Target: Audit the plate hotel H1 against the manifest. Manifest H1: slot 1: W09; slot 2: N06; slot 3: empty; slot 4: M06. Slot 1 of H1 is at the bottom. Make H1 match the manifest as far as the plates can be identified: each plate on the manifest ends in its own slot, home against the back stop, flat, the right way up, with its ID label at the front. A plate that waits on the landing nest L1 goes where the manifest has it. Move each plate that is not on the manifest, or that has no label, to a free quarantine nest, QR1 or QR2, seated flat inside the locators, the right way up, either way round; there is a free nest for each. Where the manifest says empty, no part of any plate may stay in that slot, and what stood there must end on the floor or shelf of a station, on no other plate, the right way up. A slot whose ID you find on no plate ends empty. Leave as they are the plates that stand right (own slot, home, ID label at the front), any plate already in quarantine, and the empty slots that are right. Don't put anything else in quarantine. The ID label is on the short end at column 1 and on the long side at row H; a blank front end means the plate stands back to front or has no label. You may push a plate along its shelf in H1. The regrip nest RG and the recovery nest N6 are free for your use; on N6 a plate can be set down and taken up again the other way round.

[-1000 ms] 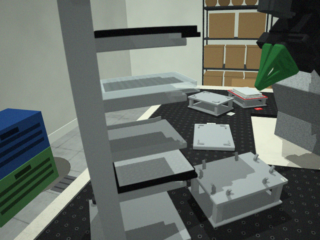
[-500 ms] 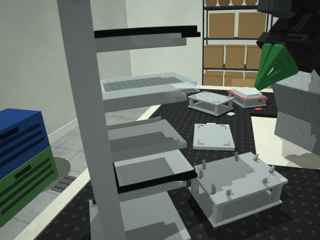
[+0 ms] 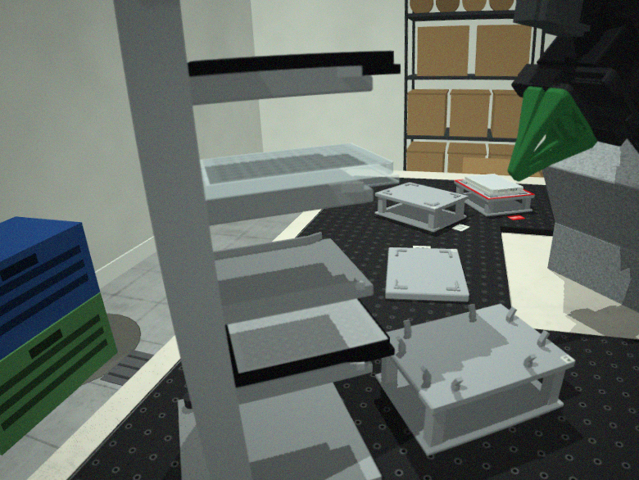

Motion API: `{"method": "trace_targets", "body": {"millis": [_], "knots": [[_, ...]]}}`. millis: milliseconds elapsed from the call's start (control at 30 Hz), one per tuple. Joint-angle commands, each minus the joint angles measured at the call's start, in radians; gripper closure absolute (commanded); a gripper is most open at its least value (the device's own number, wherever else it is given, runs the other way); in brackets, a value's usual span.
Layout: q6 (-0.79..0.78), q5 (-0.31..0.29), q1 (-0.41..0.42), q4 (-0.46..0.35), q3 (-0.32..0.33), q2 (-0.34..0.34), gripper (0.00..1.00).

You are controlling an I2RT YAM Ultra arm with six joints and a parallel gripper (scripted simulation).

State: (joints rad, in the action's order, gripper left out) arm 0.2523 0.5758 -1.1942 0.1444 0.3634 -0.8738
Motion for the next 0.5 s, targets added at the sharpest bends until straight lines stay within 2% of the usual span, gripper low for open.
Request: {"method": "trace_targets", "body": {"millis": [0,133,167,467], "knots": [[0.005,0.011,0.002,0.018,0.04,0.01,1.0],[0.005,0.011,0.002,0.018,0.04,0.01,1.0],[0.008,0.012,-0.011,-0.023,0.048,0.035,0.0],[0.02,0.051,-0.054,-0.192,0.121,0.13,0.0]]}}
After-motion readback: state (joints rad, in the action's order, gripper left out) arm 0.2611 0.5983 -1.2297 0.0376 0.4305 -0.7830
